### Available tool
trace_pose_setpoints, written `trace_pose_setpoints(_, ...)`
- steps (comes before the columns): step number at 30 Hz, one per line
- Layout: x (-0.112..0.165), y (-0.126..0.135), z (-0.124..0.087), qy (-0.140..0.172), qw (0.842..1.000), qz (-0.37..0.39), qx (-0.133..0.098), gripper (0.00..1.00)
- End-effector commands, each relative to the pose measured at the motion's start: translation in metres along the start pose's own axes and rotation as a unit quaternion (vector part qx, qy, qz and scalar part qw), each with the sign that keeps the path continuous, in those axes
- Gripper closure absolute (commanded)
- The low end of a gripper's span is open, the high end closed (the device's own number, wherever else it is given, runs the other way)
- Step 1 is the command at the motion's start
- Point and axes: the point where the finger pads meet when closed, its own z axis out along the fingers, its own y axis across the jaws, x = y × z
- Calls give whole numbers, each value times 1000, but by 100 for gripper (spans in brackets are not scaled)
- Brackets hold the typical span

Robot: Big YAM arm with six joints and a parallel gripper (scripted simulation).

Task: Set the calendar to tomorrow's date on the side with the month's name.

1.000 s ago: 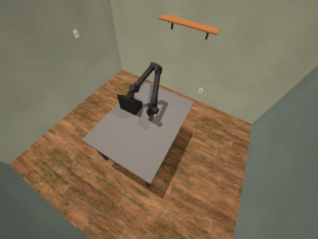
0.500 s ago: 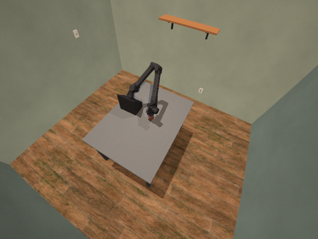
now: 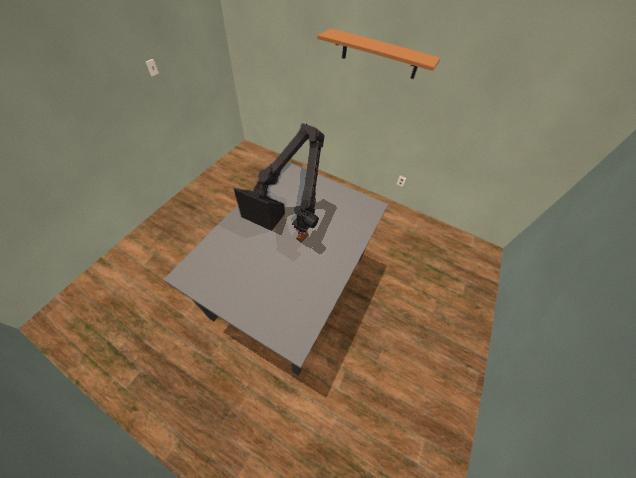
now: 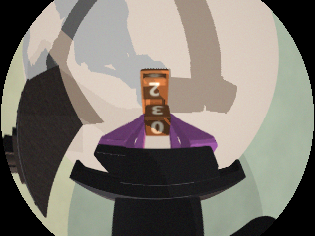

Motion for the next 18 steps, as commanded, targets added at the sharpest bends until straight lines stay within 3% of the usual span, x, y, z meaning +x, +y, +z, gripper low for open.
trace_pose_setpoints(1,-3,4,2,-1,1000,0,-1,74)
trace_pose_setpoints(18,-5,3,0,-1,1000,-4,2,74)
